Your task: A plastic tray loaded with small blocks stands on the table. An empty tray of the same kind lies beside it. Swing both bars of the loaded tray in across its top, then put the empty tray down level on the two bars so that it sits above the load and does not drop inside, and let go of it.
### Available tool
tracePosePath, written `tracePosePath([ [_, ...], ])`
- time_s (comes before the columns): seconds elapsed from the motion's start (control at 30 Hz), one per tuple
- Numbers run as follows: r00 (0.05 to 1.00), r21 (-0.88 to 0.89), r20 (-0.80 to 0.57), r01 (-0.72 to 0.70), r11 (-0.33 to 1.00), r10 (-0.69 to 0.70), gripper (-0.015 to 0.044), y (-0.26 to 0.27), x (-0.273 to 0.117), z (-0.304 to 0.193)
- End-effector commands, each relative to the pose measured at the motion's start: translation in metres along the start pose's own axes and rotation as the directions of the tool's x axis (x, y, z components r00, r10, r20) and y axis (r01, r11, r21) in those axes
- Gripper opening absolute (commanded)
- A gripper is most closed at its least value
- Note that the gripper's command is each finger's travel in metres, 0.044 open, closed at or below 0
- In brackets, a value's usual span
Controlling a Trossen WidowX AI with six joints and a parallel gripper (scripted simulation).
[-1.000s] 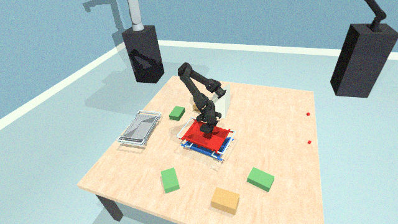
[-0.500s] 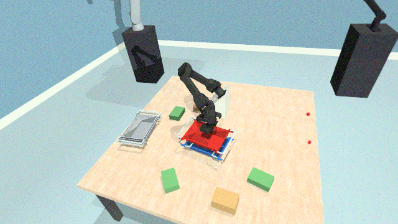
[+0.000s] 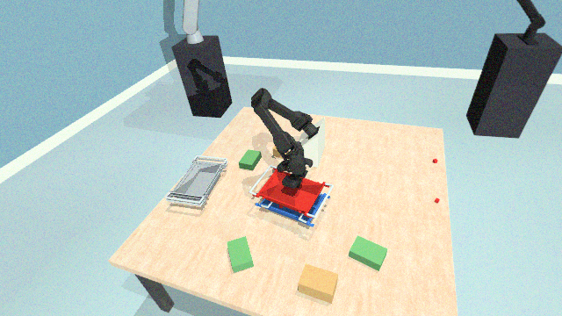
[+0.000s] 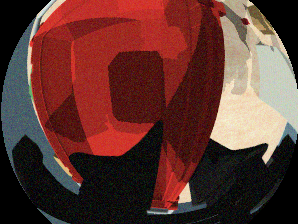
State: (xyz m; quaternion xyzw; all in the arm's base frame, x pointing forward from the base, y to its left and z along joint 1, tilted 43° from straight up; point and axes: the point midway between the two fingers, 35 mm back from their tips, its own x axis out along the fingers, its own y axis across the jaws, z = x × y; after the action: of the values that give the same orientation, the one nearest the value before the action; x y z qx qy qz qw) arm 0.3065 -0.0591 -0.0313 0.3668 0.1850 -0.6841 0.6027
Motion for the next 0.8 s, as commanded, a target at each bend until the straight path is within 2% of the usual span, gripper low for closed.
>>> tracePosePath([
  [0.0,1.000,-0.015,0.001,0.031,0.999,-0.031,0.0000,-0.0069,0.0064,0.0012],
  [0.73,1.000,-0.015,0.001,0.031,0.999,-0.031,0.0000,-0.0069,0.0064,0.0012],
  [0.77,1.000,-0.015,0.001,0.031,0.999,-0.031,0.0015,-0.0069,0.0064,0.0012],
])
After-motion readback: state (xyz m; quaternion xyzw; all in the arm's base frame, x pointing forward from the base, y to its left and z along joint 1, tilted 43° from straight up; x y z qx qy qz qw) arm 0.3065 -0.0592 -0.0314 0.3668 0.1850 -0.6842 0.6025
